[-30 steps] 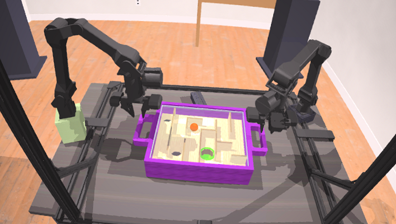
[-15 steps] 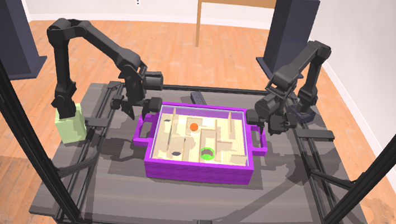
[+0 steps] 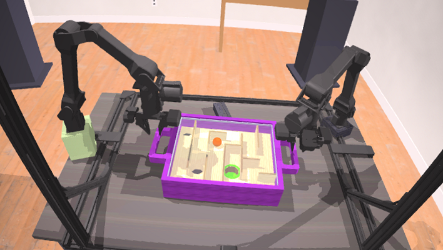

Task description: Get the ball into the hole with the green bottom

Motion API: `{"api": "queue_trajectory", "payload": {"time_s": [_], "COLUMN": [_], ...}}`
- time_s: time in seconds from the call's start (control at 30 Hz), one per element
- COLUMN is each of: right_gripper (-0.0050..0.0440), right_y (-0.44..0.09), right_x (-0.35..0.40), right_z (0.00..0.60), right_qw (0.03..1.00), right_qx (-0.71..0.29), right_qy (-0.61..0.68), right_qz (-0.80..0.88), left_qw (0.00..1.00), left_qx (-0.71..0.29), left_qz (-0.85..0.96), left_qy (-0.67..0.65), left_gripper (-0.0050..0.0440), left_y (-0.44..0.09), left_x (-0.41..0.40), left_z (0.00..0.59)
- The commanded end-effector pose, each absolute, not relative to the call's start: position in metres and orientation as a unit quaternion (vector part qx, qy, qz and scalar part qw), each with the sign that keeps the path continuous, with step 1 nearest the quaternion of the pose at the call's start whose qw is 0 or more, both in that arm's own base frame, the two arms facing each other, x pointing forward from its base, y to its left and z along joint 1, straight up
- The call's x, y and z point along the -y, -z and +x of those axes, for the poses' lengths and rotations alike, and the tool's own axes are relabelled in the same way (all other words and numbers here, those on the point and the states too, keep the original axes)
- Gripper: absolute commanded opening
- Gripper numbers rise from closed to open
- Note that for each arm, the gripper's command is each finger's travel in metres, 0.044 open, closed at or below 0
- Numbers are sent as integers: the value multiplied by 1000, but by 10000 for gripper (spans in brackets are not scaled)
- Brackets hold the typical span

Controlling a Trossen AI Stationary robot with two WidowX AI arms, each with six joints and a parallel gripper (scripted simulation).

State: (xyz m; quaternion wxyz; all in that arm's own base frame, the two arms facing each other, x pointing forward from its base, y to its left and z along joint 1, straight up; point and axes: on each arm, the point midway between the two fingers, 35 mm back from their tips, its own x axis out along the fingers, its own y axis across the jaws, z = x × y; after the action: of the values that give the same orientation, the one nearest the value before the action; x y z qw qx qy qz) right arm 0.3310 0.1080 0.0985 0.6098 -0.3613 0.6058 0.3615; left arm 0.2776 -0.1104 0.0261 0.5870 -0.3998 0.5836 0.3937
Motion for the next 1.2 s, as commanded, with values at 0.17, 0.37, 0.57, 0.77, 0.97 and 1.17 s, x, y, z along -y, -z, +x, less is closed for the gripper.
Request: {"api": "queue_trajectory", "payload": {"time_s": [0.17, 0.37, 0.57, 0.77, 0.97, 1.17], "right_gripper": [175, 175, 175, 175, 175, 175], "right_y": [-97, -91, -84, -75, -66, -58], "right_x": [-108, -108, -108, -108, -108, -108], "right_z": [331, 331, 332, 332, 332, 332], "right_qw": [608, 608, 608, 608, 608, 608], "right_qx": [-608, -608, -608, -608, -608, -608], "right_qy": [-361, -361, -361, -361, -361, -361], "right_qz": [-362, -362, -362, -362, -361, -361], "left_qw": [585, 585, 585, 585, 585, 585], "left_qx": [-584, -584, -584, -585, -585, -585], "left_qz": [-401, -400, -400, -399, -398, -398], "left_qy": [-396, -396, -396, -396, -396, -396], "left_gripper": [175, 175, 175, 175, 175, 175], "left_y": [-24, -19, -12, -2, 6, 14], "left_x": [110, 111, 111, 111, 111, 111], "left_z": [277, 277, 278, 278, 279, 279]}}
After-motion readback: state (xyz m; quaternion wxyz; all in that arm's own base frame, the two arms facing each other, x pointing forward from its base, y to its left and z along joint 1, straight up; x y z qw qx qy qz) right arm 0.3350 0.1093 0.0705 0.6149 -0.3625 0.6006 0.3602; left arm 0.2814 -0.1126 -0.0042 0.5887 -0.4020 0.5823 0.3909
